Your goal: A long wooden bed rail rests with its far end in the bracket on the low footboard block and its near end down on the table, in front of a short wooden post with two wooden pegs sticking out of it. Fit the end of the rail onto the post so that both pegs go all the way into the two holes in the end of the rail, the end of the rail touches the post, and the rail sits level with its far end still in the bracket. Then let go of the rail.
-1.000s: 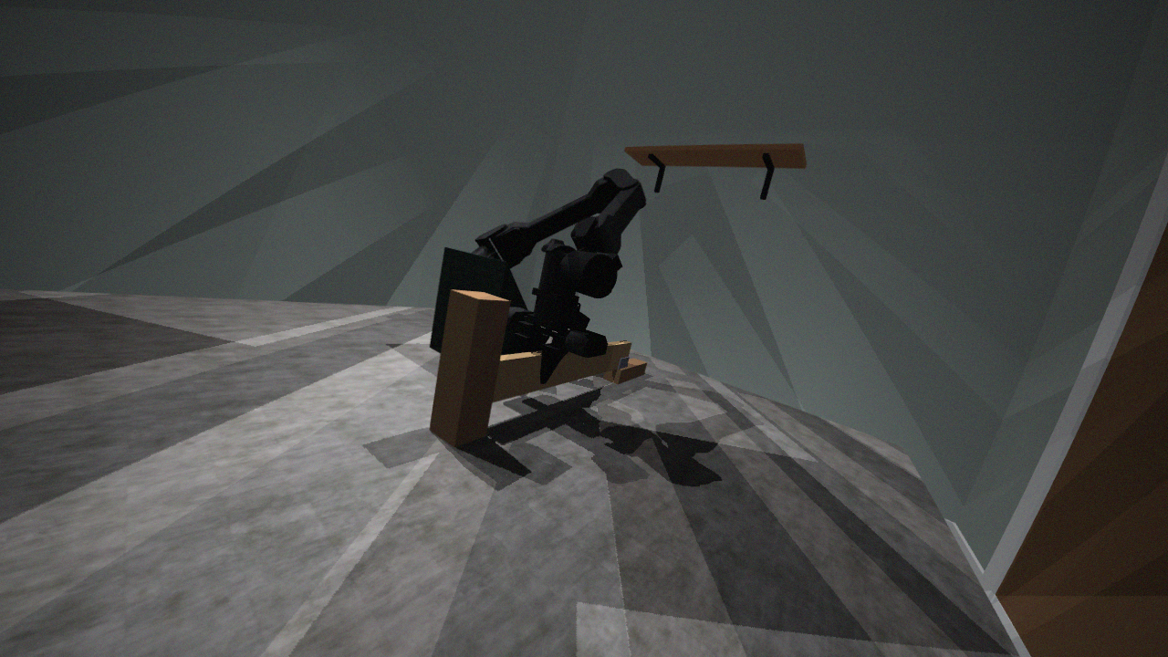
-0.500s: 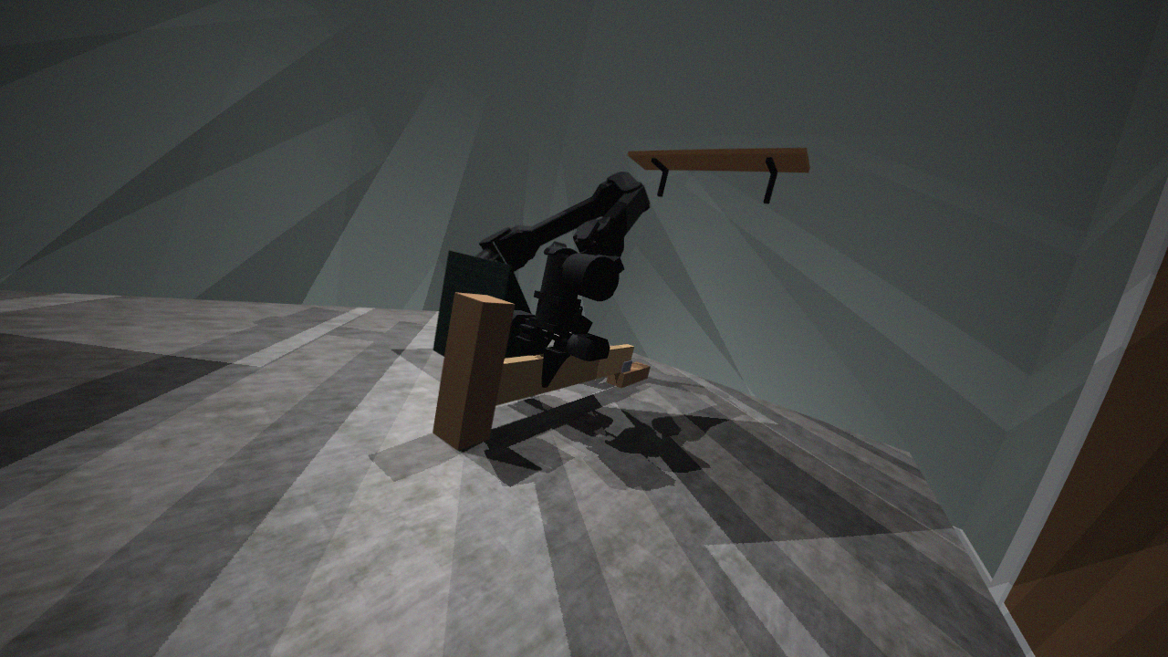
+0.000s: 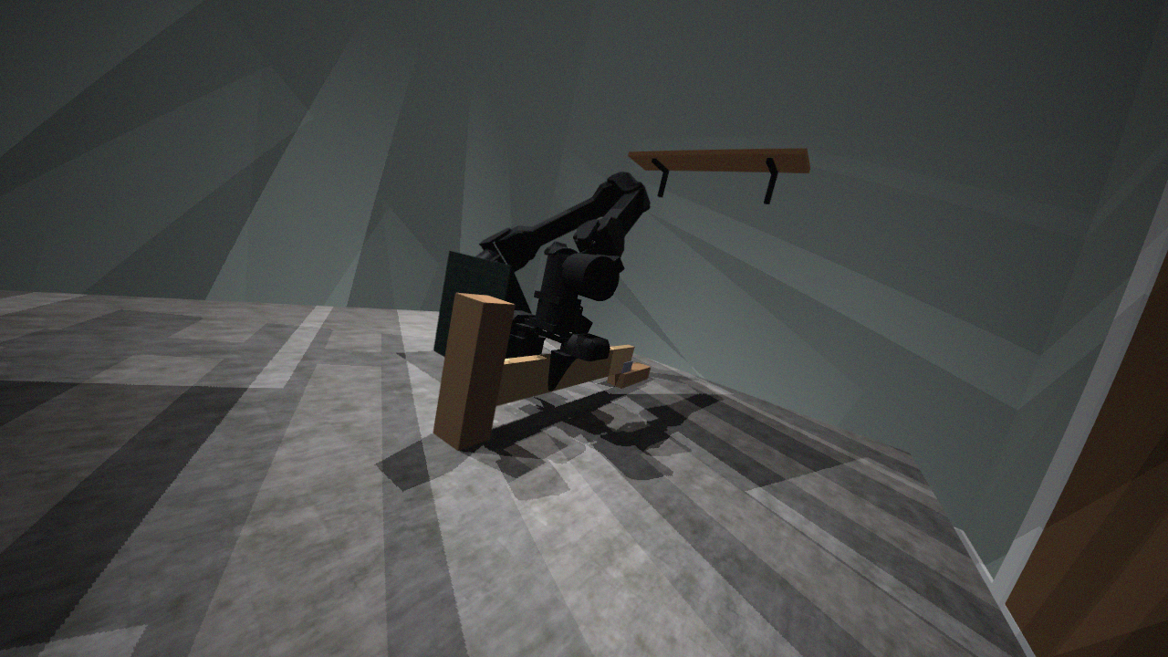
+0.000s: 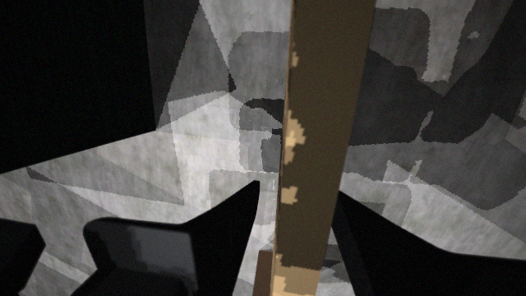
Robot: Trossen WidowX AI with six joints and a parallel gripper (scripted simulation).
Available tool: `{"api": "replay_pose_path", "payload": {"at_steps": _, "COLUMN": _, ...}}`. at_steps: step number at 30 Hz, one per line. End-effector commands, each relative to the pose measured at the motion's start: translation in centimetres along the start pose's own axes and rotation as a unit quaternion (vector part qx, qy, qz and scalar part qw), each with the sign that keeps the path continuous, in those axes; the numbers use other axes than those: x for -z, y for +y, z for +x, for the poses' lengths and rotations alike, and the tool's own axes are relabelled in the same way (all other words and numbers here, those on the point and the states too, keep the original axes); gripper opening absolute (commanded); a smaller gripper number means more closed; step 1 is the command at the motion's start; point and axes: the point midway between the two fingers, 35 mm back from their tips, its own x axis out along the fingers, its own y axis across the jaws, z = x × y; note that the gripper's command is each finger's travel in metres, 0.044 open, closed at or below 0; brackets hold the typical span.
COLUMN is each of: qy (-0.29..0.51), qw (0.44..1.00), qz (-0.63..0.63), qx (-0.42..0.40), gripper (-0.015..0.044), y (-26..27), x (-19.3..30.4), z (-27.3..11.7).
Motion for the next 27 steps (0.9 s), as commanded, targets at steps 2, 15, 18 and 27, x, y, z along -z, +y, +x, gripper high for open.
{"api": "replay_pose_path", "payload": {"at_steps": 2, "qy": 0.000, "qw": 1.000, "qz": 0.000, "qx": 0.000, "gripper": 0.0341, "y": 0.0, "x": 0.0, "z": 0.0}}
{"api": "replay_pose_path", "payload": {"at_steps": 15, "qy": 0.001, "qw": 1.000, "qz": -0.001, "qx": 0.001, "gripper": 0.0440, "y": -0.1, "x": -2.5, "z": -2.5}}
{"api": "replay_pose_path", "payload": {"at_steps": 18, "qy": 0.001, "qw": 1.000, "qz": -0.001, "qx": 0.001, "gripper": 0.0440, "y": 0.0, "x": -3.0, "z": -3.0}}
{"api": "replay_pose_path", "payload": {"at_steps": 27, "qy": 0.001, "qw": 1.000, "qz": -0.001, "qx": 0.001, "gripper": 0.0440, "y": 0.0, "x": -3.0, "z": -3.0}}
